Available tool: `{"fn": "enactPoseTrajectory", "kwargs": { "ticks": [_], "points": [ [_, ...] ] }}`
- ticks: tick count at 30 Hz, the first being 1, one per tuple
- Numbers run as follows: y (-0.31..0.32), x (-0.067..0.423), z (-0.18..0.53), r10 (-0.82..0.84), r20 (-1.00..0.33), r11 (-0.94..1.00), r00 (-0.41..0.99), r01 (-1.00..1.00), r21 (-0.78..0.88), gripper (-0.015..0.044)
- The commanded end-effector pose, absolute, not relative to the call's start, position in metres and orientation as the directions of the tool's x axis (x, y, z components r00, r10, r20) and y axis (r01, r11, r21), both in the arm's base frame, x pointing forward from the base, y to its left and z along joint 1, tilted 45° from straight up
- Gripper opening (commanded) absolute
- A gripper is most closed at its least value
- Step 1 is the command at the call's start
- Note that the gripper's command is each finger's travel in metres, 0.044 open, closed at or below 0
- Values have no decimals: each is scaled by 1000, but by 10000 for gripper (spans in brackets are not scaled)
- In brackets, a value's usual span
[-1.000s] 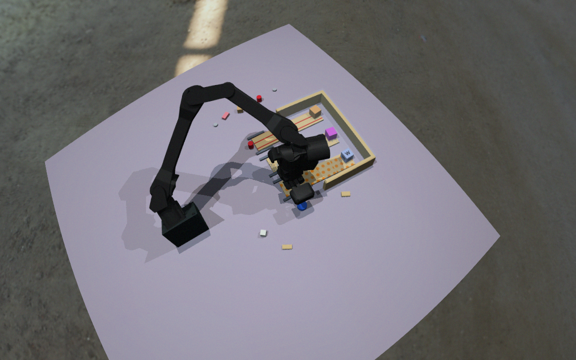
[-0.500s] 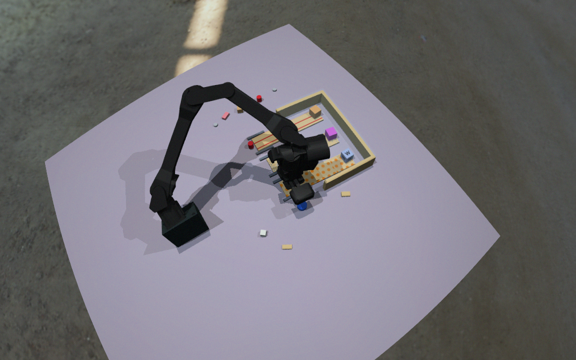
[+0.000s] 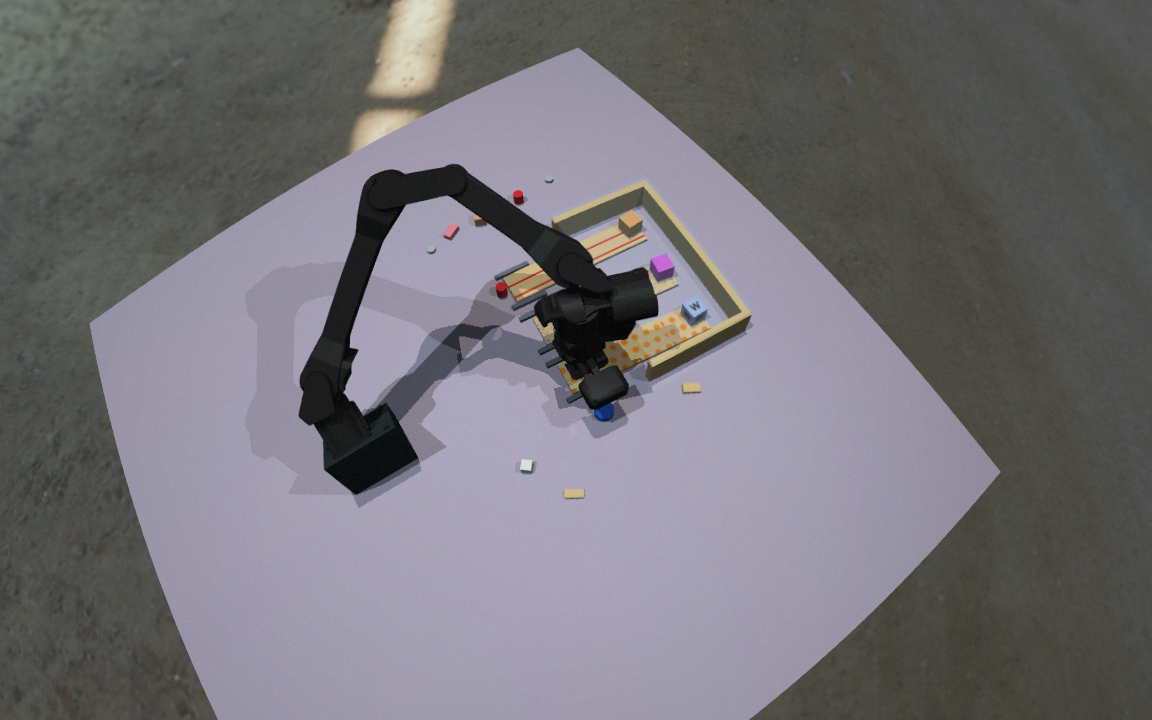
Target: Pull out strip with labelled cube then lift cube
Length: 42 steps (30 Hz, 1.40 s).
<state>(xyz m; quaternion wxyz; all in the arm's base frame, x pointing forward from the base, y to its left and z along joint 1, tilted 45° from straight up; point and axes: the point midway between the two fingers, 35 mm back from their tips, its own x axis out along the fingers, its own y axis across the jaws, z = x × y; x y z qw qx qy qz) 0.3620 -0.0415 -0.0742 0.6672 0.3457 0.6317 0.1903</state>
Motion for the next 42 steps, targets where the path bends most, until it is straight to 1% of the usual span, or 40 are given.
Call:
{"fn": "enactPoseTrajectory", "kwargs": {
  "ticks": [1, 42],
  "points": [
    [-37, 351, -76, 696, -708, 684, 116, 191, 704, 0],
    [-24, 291, -77, 697, -708, 684, 114, 194, 704, 0]
  ]
}}
